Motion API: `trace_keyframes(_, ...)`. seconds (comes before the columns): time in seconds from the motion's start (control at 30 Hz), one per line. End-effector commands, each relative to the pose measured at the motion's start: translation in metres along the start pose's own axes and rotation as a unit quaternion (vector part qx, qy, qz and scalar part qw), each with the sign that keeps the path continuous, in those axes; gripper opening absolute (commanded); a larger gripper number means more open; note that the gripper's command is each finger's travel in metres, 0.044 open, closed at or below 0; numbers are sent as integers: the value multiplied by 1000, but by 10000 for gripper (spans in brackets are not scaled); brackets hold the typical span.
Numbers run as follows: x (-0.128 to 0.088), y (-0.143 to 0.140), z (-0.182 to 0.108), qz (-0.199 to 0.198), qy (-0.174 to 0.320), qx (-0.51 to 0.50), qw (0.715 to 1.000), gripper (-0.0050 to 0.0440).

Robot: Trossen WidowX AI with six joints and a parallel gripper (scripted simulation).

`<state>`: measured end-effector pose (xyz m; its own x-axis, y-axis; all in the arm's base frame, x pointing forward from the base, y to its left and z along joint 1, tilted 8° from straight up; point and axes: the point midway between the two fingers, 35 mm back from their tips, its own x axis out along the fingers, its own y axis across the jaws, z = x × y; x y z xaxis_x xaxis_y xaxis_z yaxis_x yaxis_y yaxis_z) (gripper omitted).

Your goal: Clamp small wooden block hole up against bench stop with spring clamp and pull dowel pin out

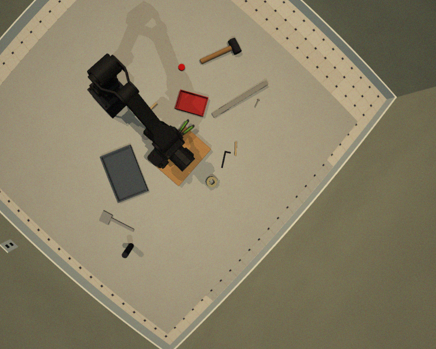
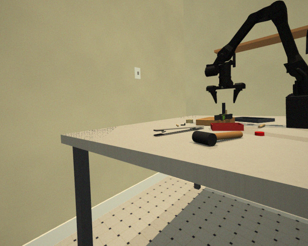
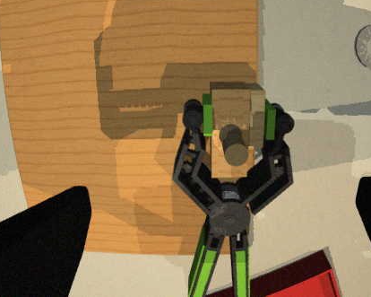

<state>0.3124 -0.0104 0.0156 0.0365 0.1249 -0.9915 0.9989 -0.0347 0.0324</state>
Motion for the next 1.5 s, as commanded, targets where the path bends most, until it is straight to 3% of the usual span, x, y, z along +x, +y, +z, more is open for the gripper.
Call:
trace_keyframes(0.0,11,-4,0,-10,3,2,1000,440)
trace_keyframes(0.9,51,-6,-1,-10,3,2,1000,440)
trace_keyframes(1.2,54,-7,-1,-10,3,2,1000,440)
trace_keyframes(1.47,54,-7,-1,-10,3,2,1000,360)
